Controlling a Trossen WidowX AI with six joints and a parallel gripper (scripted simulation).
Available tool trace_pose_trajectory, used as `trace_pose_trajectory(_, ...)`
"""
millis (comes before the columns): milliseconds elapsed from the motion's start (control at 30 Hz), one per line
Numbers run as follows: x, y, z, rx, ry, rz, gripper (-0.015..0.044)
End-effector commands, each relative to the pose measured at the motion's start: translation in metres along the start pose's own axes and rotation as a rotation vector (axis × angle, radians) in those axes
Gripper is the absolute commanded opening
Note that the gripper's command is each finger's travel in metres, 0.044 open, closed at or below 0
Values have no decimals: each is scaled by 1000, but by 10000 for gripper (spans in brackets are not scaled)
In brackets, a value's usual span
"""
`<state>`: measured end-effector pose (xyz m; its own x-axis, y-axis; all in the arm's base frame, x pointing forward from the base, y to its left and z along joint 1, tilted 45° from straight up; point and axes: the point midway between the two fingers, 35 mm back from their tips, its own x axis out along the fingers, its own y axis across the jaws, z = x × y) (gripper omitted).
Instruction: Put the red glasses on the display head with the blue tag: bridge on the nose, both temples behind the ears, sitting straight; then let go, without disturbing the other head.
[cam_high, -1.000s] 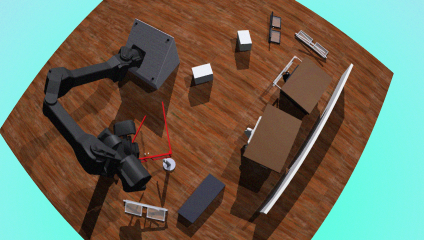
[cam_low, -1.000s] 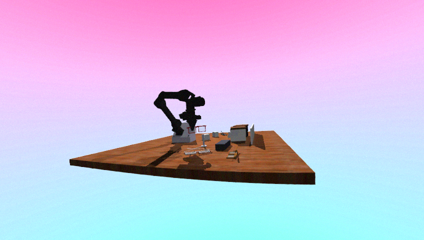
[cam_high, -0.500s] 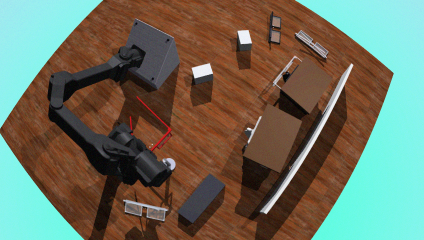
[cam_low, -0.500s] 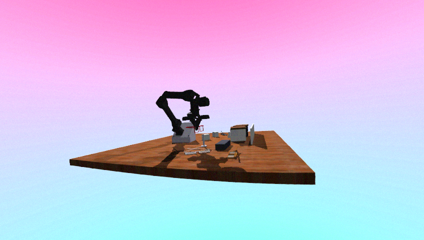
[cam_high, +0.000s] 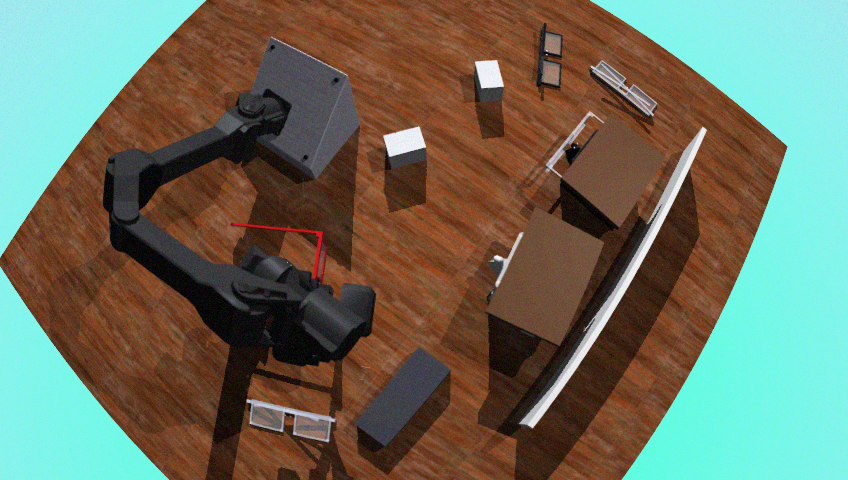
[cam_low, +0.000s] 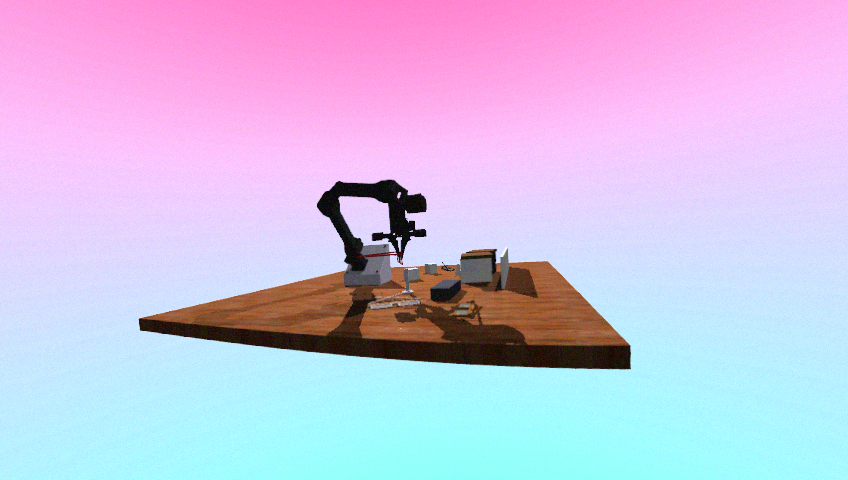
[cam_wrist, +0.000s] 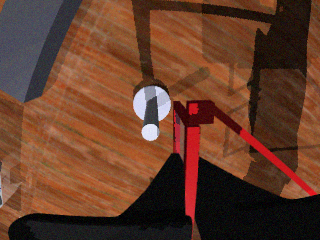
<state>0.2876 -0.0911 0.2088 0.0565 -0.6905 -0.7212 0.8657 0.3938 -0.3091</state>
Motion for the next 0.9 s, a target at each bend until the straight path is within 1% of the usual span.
trace_pose_trajectory(0,1,8,-4,-148,-1,-6,0)
trace_pose_trajectory(767,0,50,-32,-1098,-6,-15,0)
trace_pose_trajectory(867,0,52,-34,-1160,-6,-16,0)
